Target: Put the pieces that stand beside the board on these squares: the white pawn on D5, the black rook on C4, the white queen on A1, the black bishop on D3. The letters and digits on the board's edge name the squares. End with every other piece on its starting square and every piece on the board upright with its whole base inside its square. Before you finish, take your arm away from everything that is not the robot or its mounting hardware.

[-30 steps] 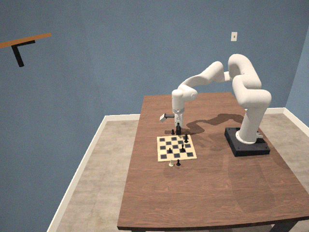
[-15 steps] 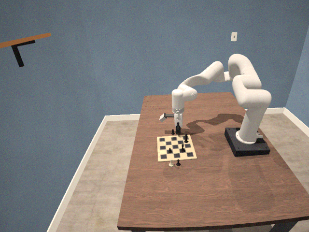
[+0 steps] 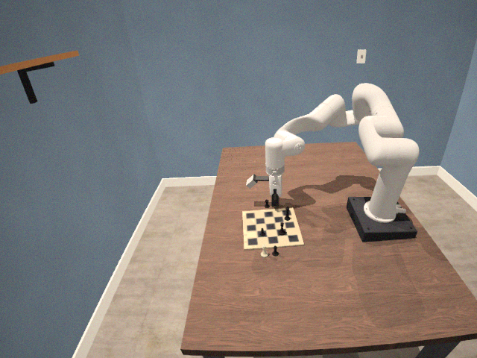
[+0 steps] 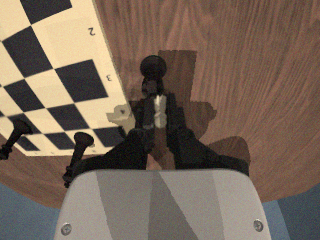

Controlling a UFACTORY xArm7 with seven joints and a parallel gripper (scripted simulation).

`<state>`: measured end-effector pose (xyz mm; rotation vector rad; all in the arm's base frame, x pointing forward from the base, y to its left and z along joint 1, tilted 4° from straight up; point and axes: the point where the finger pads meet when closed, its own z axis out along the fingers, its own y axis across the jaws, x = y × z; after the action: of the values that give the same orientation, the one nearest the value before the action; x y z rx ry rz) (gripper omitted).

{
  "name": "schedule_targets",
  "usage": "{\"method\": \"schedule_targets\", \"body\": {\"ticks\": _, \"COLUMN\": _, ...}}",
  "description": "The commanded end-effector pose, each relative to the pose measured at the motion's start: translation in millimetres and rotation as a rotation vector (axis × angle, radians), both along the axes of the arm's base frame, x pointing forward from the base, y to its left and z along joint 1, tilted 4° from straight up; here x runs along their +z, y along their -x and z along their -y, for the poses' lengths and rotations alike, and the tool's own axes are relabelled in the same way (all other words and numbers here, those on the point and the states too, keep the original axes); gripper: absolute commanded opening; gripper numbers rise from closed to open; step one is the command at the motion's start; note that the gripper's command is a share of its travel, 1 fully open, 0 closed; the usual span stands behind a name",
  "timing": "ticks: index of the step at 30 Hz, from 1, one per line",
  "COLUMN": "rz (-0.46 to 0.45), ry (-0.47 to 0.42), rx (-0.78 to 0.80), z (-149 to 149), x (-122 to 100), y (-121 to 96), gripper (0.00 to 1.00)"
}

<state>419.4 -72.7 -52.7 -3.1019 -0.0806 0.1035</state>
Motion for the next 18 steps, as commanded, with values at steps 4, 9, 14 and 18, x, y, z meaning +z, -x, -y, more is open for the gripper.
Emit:
{"method": "schedule_targets", "body": {"ticks": 4, "rz": -0.001, "ry": 0.001, "rx": 0.0, "z": 0.3, "x": -0.2, "y": 0.5, "gripper": 0.0}}
{"method": "schedule_targets", "body": {"ticks": 9, "rz": -0.001, "ry": 0.001, "rx": 0.0, "z": 0.3, "x": 1.4, "y": 0.3, "gripper": 0.0}}
{"method": "schedule_targets", "body": {"ticks": 14, "rz": -0.001, "ry": 0.001, "rx": 0.0, "z": 1.0, "x": 20.9, "y": -1.0, "gripper": 0.0}}
{"method": "schedule_targets", "body": {"ticks": 18, "rz": -0.001, "ry": 0.001, "rx": 0.0, "z": 1.4, "x": 34.5, "y": -1.9, "gripper": 0.0}}
